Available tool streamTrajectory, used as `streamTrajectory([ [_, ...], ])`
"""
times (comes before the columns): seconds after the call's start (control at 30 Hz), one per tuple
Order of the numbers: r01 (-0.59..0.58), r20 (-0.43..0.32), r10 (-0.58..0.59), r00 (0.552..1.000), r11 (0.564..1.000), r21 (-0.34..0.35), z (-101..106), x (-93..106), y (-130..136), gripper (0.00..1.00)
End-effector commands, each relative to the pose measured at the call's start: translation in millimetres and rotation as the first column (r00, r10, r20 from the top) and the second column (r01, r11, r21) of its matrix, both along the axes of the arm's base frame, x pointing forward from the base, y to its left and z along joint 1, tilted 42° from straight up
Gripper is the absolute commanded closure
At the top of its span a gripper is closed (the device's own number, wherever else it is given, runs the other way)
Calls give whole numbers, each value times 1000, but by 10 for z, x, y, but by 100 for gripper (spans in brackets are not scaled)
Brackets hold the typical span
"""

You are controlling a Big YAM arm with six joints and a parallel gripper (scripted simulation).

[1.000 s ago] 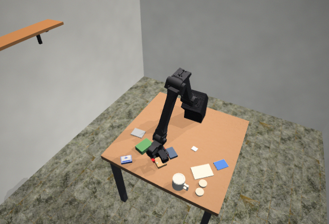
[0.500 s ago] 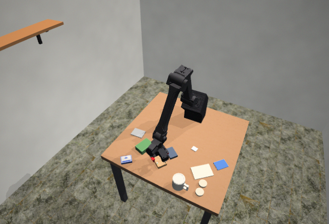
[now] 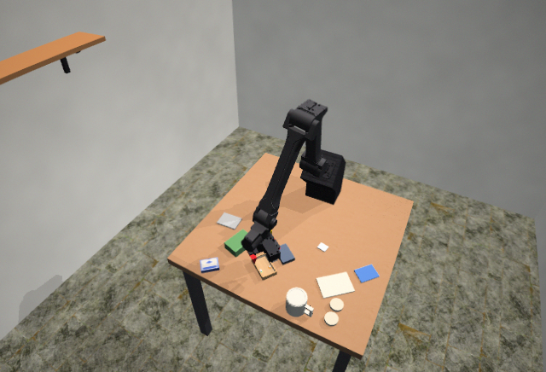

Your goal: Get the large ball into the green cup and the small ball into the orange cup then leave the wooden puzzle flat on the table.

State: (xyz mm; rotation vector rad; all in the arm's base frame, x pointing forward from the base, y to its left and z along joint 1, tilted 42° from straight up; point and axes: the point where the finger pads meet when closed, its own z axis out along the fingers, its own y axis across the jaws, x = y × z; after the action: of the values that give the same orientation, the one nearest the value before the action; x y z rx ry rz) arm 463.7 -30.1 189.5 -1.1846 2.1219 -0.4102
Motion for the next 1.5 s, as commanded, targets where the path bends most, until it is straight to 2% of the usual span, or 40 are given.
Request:
streamTrajectory([
  [0.0, 7, 7, -7, 1000, 1000, -3, 108, -97, -60, 16],
  [0.3, 8, 7, -8, 1000, 1000, -3, 180, -165, -64, 16],
  [1.47, 8, 7, -8, 1000, 1000, -3, 182, -167, -64, 16],
])
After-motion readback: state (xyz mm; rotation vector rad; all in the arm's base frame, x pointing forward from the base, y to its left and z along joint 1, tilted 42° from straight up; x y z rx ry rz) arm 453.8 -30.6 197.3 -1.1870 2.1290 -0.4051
